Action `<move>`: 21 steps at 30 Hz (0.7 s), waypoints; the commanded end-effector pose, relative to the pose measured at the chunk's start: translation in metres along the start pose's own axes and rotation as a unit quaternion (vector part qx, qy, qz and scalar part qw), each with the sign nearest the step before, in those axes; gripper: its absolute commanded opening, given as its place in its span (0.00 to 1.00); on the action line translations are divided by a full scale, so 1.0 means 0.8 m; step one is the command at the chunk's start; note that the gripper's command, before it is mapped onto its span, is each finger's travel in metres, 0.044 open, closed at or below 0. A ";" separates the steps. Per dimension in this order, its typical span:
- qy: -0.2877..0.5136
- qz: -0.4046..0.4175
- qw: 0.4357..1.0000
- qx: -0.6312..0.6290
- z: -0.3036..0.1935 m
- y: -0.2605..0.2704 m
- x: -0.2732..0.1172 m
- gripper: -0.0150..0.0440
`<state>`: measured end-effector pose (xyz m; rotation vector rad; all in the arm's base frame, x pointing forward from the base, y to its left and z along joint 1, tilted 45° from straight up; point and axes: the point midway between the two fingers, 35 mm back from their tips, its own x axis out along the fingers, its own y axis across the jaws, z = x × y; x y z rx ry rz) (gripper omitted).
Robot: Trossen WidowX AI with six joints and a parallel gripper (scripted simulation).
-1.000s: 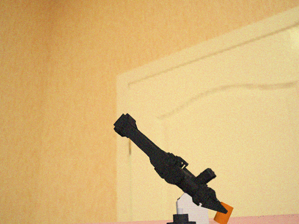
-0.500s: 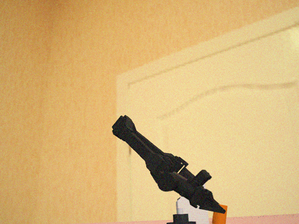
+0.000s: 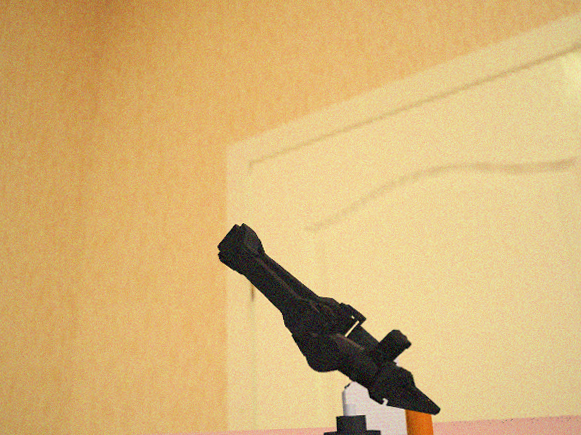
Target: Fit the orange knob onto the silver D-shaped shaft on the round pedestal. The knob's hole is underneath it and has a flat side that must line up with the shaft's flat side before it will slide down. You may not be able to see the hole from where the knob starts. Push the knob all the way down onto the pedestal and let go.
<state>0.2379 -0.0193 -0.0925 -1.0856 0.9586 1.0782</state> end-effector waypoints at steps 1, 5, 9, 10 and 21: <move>-0.002 0.000 1.000 -0.001 0.000 0.000 0.000 0.69; -0.002 0.000 1.000 -0.001 0.000 0.000 0.000 0.69; -0.002 0.000 1.000 -0.001 0.000 0.000 0.000 0.78; -0.002 0.000 1.000 -0.001 0.000 0.000 0.000 0.83; -0.002 0.000 1.000 -0.001 0.000 0.000 0.000 1.00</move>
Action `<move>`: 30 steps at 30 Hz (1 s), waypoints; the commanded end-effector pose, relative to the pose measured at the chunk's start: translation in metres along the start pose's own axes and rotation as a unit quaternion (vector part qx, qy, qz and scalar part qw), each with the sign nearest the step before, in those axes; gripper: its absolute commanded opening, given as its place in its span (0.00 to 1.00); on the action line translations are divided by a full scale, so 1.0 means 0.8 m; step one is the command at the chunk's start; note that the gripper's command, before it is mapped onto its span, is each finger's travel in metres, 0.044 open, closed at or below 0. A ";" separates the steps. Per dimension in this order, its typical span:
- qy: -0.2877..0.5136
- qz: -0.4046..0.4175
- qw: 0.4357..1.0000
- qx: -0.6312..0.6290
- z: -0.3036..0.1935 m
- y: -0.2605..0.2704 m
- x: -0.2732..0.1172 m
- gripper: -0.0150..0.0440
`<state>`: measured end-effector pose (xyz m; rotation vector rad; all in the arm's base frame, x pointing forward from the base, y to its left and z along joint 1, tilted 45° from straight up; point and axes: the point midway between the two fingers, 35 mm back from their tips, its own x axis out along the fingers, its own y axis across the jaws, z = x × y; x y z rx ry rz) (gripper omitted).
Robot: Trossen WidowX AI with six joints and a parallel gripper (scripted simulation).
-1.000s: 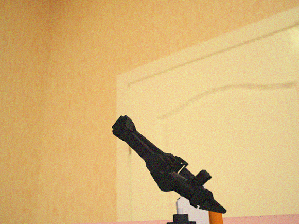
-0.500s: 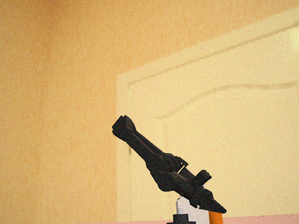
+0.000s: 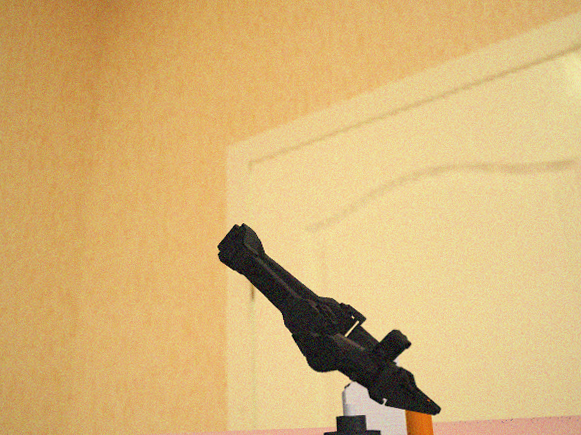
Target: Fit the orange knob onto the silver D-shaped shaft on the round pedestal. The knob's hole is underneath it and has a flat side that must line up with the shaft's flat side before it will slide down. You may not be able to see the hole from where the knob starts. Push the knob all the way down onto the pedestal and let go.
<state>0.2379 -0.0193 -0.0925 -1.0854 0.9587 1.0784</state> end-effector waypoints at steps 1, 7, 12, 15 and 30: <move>-0.002 0.000 1.000 -0.001 0.002 -0.001 -0.001 1.00; -0.001 0.000 1.000 0.000 0.067 -0.005 -0.044 1.00; -0.002 -0.001 1.000 0.000 0.084 -0.002 -0.056 1.00; 0.021 0.015 1.000 0.010 0.083 0.001 -0.053 1.00; 0.463 -0.001 0.886 0.000 0.105 -0.001 -0.073 1.00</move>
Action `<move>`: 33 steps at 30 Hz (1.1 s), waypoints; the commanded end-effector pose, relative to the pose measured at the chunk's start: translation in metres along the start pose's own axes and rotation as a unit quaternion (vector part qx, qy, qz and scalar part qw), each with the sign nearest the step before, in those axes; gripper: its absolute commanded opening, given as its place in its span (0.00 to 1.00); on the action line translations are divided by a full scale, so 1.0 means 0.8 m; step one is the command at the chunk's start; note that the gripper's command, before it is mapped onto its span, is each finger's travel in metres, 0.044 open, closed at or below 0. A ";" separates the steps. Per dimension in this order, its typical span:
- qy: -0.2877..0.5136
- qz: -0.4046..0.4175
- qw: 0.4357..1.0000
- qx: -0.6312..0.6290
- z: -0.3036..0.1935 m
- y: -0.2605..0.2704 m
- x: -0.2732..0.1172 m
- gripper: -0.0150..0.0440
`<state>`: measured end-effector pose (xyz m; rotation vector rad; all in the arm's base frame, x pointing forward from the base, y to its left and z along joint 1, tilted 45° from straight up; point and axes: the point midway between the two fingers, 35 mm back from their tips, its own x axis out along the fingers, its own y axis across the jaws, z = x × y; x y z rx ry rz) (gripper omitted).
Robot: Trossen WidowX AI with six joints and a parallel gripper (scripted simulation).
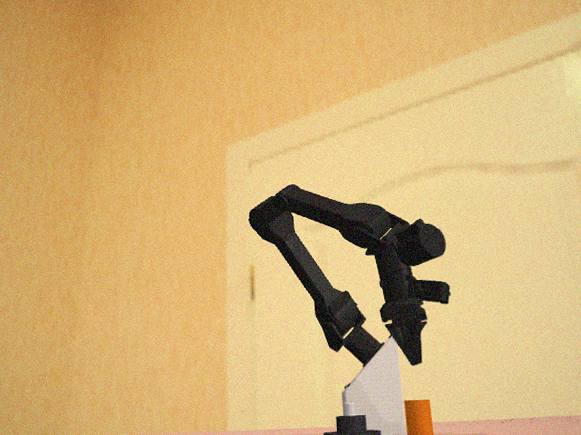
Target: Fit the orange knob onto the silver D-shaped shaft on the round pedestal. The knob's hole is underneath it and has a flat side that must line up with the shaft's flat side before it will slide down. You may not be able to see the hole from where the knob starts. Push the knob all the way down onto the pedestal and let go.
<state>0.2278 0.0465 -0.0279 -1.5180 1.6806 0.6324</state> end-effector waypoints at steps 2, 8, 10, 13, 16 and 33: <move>0.058 -0.041 0.997 0.001 0.000 -0.006 -0.013 1.00; 0.058 -0.041 0.997 0.001 0.000 -0.006 -0.013 1.00; 0.058 -0.041 0.997 0.001 0.000 -0.006 -0.013 1.00; 0.058 -0.042 0.997 0.007 -0.001 -0.007 -0.009 1.00; 0.058 -0.042 0.997 0.007 -0.005 -0.010 0.027 1.00; 0.058 -0.042 0.997 0.007 -0.009 -0.013 0.058 1.00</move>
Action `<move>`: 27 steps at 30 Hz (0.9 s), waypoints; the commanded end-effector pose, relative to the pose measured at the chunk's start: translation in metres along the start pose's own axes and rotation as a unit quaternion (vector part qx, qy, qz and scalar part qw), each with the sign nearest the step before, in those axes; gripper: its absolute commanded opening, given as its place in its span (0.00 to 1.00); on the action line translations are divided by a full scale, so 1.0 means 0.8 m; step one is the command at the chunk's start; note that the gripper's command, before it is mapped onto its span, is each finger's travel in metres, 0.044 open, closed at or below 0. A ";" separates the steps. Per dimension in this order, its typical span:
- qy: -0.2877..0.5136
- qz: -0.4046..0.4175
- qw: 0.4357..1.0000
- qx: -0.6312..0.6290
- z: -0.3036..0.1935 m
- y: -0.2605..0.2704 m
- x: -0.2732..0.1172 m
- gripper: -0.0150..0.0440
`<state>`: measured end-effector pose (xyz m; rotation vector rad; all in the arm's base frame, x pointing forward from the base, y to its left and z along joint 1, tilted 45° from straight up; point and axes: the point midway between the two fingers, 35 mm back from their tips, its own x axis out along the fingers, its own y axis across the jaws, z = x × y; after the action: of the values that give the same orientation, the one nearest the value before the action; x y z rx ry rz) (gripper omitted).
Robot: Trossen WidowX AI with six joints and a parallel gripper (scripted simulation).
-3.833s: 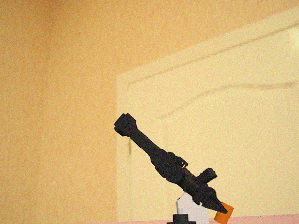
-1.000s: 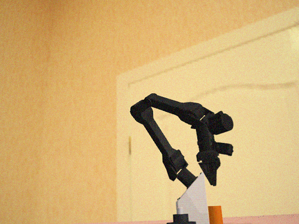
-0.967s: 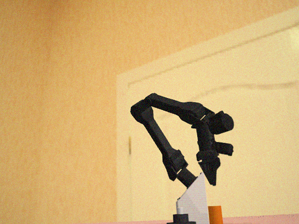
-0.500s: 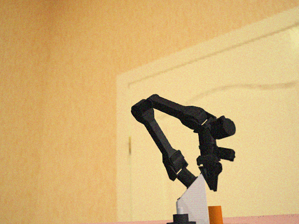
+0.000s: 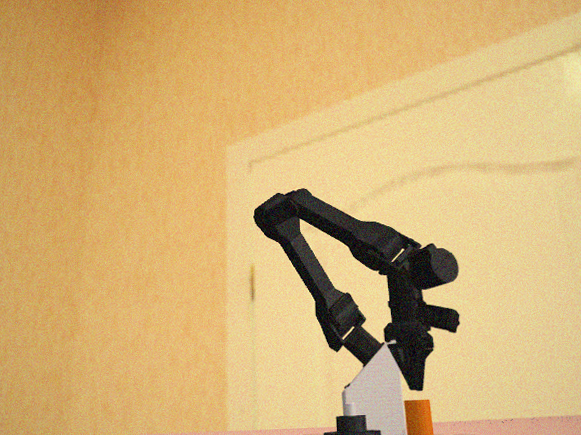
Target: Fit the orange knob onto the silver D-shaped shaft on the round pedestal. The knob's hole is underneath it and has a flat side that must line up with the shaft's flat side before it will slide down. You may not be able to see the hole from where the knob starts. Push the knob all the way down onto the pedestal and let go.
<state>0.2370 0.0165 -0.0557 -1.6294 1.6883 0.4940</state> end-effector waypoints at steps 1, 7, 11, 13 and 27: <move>0.003 0.001 1.000 -0.003 -0.001 0.000 0.010 1.00; 0.002 0.001 1.000 -0.002 0.000 -0.001 0.022 1.00; 0.002 0.001 1.000 -0.002 0.000 -0.001 0.031 1.00; 0.002 0.001 1.000 -0.002 0.000 -0.001 0.035 1.00; 0.003 0.001 1.000 -0.002 -0.002 -0.001 0.063 1.00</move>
<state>0.2420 -0.0138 -0.0869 -1.6293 1.6871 0.4930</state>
